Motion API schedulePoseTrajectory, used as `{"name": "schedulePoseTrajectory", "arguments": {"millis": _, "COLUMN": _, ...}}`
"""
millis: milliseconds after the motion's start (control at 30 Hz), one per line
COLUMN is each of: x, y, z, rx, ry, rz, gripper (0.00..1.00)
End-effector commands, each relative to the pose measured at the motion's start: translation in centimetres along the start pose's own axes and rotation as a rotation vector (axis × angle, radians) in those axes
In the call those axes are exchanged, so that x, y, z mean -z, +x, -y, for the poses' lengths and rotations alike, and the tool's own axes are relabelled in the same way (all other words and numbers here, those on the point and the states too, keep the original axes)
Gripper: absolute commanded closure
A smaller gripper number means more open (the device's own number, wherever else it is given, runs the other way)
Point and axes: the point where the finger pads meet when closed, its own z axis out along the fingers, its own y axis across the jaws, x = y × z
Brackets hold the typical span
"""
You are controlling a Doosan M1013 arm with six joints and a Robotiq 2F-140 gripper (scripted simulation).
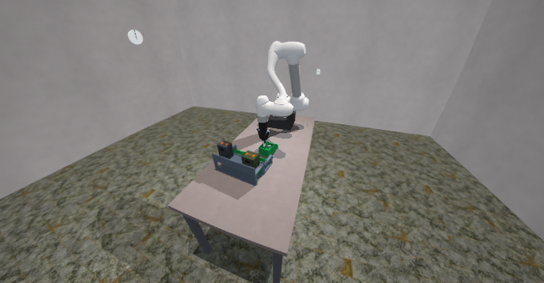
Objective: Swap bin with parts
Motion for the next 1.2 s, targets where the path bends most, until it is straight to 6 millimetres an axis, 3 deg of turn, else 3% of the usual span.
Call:
{"name": "schedulePoseTrajectory", "arguments": {"millis": 0, "x": 1.5, "y": -0.1, "z": -0.1, "rx": -0.001, "ry": 0.000, "rz": -0.001, "gripper": 0.90}}
{"name": "schedulePoseTrajectory", "arguments": {"millis": 600, "x": 5.5, "y": -0.1, "z": -0.1, "rx": -0.001, "ry": 0.000, "rz": -0.001, "gripper": 0.90}}
{"name": "schedulePoseTrajectory", "arguments": {"millis": 1167, "x": 6.0, "y": -0.1, "z": -0.1, "rx": -0.001, "ry": 0.000, "rz": -0.001, "gripper": 0.90}}
